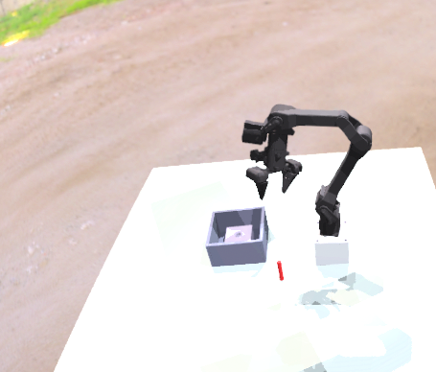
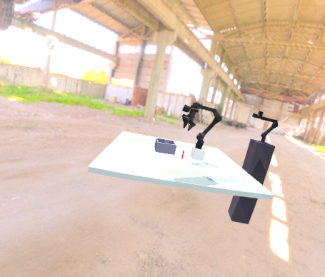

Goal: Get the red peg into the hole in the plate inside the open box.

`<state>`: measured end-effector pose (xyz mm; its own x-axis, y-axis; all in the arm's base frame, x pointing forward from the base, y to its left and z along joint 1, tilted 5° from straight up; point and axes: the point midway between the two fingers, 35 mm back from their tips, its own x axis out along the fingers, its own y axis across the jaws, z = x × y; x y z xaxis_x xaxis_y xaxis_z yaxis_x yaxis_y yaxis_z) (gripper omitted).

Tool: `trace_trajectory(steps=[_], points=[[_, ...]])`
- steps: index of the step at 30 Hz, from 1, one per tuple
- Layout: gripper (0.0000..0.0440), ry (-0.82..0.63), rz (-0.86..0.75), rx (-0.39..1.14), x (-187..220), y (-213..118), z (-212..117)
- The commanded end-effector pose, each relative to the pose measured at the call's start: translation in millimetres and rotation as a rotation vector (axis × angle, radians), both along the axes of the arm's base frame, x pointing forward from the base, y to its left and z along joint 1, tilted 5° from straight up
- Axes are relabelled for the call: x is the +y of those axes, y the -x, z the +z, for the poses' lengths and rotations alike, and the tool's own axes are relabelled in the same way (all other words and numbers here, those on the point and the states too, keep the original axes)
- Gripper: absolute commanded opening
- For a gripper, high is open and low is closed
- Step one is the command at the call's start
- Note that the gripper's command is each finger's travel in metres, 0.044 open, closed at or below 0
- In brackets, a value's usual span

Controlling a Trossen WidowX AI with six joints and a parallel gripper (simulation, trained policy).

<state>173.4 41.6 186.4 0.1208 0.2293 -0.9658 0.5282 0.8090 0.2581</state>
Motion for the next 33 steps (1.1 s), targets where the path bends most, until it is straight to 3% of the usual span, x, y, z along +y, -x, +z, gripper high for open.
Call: trace_trajectory(steps=[1, 15, 33], points=[[0.0440, 0.032, -0.033, 0.086, 4, 5, -13], [0.0440, 0.258, -0.159, 0.344, 31, 26, -65], [0.0440, 0.455, -0.147, 0.393, 68, 42, -124]])
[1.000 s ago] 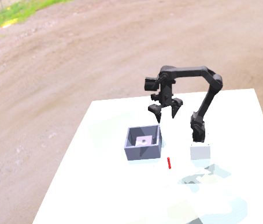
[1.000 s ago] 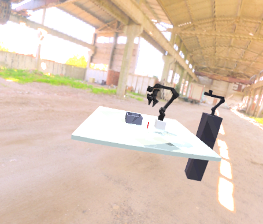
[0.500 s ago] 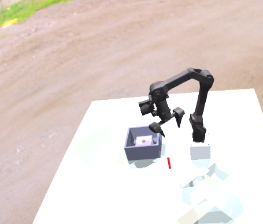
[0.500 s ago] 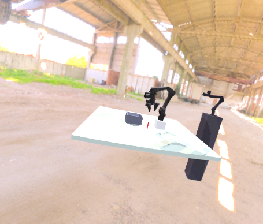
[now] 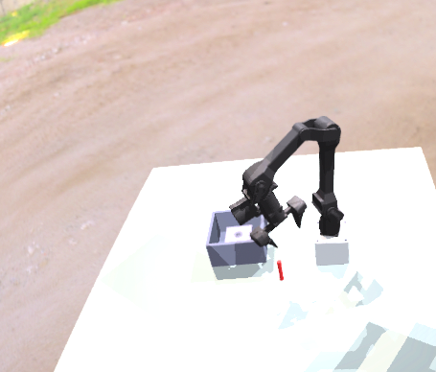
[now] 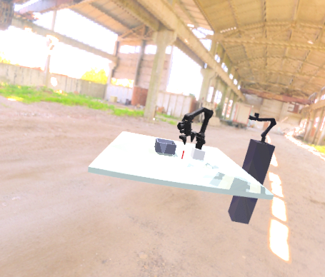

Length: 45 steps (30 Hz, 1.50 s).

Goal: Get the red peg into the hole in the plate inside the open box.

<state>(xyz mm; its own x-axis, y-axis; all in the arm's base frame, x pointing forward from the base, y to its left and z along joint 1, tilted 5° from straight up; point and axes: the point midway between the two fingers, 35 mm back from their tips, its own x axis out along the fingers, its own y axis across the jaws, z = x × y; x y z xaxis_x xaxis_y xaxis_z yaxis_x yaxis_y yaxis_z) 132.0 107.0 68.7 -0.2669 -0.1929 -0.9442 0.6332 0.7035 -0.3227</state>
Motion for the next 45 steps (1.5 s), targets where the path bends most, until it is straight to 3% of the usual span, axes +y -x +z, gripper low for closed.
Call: trace_trajectory(steps=[1, 25, 40, 42, 45], points=[[0.0440, 0.016, 0.013, -0.002, 4, 0, -10], [0.0432, -0.041, 0.102, -0.112, 30, -12, -106], [0.0067, -0.007, 0.095, -0.057, 26, -5, -137], [0.0028, 0.003, 0.096, -0.045, 26, -4, -139], [0.0008, 0.007, 0.109, -0.068, 30, -12, -133]])
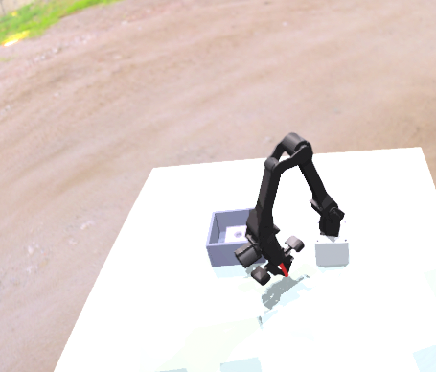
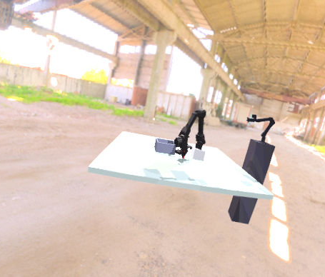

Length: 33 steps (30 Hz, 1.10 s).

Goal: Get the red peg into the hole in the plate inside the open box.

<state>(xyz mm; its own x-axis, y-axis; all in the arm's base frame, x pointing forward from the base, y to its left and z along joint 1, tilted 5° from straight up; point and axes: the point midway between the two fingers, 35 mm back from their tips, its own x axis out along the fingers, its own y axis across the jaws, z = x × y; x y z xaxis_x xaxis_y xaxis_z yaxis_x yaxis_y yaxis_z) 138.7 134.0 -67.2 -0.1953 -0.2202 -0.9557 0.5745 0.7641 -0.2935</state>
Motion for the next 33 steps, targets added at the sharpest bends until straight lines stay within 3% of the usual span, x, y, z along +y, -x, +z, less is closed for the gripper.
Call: trace_trajectory(steps=[1, 20, 33], points=[[0.0002, 0.002, 0.009, -0.021, 4, -8, 5], [0.0000, 0.028, -0.001, -0.127, 10, -55, 66], [0.0000, 0.060, -0.100, -0.205, -6, -97, 106]])
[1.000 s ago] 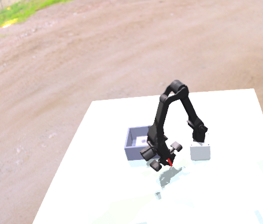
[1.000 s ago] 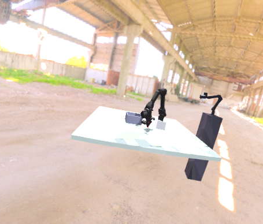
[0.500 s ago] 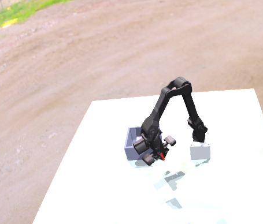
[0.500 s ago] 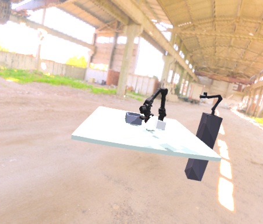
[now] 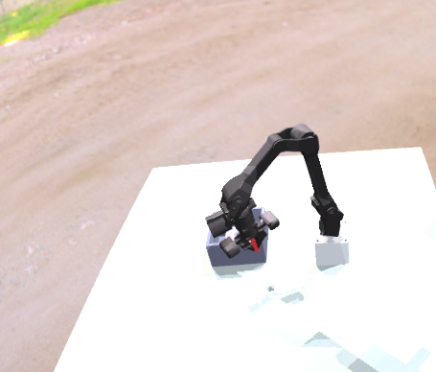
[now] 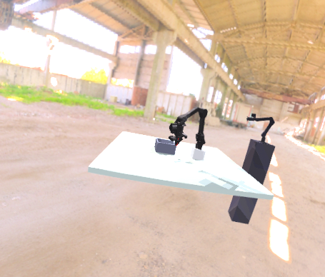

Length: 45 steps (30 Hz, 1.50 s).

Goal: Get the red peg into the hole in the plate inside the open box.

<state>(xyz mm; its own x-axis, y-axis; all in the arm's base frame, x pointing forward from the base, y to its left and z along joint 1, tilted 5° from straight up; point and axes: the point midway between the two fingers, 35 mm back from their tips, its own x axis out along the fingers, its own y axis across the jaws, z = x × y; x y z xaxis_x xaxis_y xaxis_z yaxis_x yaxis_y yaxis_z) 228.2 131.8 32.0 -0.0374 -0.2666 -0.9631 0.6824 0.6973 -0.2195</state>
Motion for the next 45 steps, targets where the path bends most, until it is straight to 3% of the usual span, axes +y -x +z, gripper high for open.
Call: trace_trajectory(steps=[1, 18, 37, 39, 43, 45], points=[[0.0000, 0.002, -0.027, -0.027, -6, -11, 10], [0.0000, 0.017, -0.162, -0.095, -70, -70, 23], [0.0001, -0.063, -0.112, -0.061, -128, -107, -19], [0.0024, -0.076, -0.096, -0.048, -129, -107, -27], [0.0116, -0.100, -0.084, -0.028, -132, -108, -40], [0.0129, -0.108, -0.074, -0.024, -135, -111, -42]])
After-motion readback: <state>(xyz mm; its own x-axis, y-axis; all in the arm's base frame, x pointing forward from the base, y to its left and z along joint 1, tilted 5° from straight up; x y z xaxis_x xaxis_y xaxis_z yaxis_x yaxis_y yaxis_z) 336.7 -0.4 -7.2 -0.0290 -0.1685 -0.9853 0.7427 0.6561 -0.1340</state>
